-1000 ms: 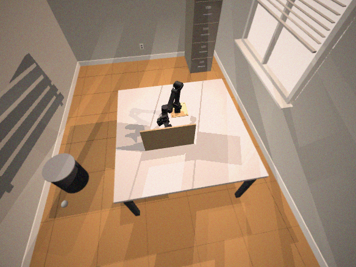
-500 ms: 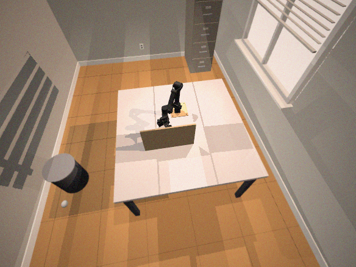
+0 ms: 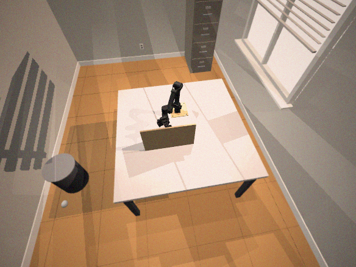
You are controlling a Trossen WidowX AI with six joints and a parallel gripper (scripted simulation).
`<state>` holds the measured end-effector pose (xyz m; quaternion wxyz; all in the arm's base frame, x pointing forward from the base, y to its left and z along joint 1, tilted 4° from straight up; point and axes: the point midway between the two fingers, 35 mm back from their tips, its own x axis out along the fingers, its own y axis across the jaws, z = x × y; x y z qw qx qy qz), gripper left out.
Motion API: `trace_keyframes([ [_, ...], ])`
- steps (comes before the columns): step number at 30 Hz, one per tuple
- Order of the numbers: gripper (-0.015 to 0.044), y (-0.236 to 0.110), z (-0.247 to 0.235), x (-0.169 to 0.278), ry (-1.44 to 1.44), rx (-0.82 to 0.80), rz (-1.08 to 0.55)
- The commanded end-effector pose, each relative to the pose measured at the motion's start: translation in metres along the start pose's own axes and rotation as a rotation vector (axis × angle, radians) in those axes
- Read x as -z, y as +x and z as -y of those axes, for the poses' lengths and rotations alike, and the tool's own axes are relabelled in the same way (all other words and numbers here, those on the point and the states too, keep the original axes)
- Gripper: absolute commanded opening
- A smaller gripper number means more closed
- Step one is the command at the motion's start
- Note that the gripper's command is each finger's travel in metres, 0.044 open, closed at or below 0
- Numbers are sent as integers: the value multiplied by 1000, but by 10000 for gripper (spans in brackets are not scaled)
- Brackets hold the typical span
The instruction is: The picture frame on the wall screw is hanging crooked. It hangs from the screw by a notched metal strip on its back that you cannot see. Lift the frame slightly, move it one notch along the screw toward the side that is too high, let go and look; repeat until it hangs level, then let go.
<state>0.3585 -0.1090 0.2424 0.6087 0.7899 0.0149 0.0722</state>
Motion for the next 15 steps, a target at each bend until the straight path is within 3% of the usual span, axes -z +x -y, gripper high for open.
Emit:
trace_keyframes([
  [1, 260, 0, -1, 0, -5, -2, 2],
  [8, 260, 1, -1, -1, -5, -2, 2],
  [15, 96, 1, -1, -1, -5, -2, 2],
])
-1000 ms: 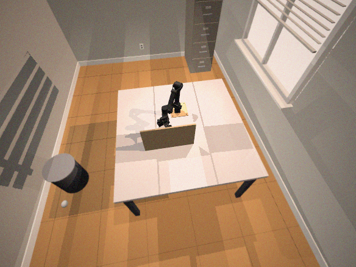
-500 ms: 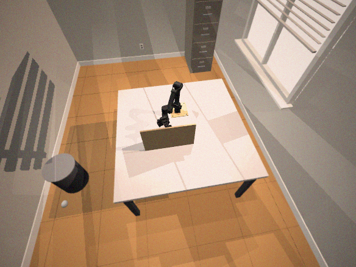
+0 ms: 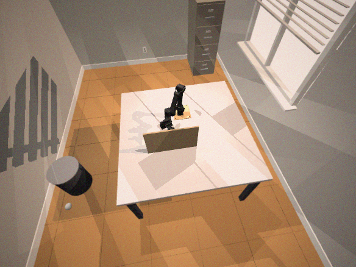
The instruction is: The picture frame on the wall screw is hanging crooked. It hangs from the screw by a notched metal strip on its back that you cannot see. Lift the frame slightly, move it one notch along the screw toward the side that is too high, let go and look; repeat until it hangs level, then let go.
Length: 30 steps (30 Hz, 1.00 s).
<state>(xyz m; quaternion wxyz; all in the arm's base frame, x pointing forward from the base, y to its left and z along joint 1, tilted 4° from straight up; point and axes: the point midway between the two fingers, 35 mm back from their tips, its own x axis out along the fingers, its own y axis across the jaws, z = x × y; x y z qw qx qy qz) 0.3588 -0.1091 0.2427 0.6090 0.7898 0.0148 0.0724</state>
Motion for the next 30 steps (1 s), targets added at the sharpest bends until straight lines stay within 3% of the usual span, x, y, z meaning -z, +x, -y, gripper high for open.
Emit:
trace_keyframes([
  [1, 89, 0, 0, -1, -4, -2, 2],
  [7, 49, 0, 0, -1, -4, -2, 2],
  [9, 0, 0, 0, -1, -4, -2, 2],
  [30, 0, 0, -5, 0, -4, -2, 2],
])
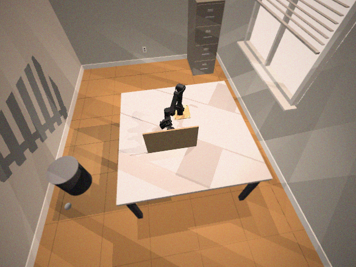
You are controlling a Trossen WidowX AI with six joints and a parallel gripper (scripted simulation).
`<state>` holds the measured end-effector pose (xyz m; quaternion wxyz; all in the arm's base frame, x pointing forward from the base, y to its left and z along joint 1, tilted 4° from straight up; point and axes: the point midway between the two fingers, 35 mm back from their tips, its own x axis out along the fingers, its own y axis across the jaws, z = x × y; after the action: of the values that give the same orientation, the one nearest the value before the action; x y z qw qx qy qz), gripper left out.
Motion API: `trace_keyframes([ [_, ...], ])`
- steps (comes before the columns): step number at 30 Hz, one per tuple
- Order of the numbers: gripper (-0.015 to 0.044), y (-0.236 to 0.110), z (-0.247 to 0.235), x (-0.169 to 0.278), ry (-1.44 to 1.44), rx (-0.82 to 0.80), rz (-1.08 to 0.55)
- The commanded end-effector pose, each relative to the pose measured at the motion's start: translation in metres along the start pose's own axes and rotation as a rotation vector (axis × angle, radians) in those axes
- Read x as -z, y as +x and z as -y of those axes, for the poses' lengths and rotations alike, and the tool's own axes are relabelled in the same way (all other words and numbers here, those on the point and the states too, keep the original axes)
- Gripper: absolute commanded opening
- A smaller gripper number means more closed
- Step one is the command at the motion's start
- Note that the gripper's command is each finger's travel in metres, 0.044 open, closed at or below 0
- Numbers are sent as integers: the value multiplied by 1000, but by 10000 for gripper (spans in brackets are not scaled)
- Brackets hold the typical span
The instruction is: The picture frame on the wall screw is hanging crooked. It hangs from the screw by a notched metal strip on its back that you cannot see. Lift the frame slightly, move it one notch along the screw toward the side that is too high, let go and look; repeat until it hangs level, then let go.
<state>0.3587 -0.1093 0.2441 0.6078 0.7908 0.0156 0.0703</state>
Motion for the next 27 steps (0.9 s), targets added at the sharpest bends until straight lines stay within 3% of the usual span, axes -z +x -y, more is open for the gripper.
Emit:
trace_keyframes([
  [1, 0, 0, -4, 0, -8, -5, 0],
  [27, 0, 0, -9, 0, -8, -5, 0],
])
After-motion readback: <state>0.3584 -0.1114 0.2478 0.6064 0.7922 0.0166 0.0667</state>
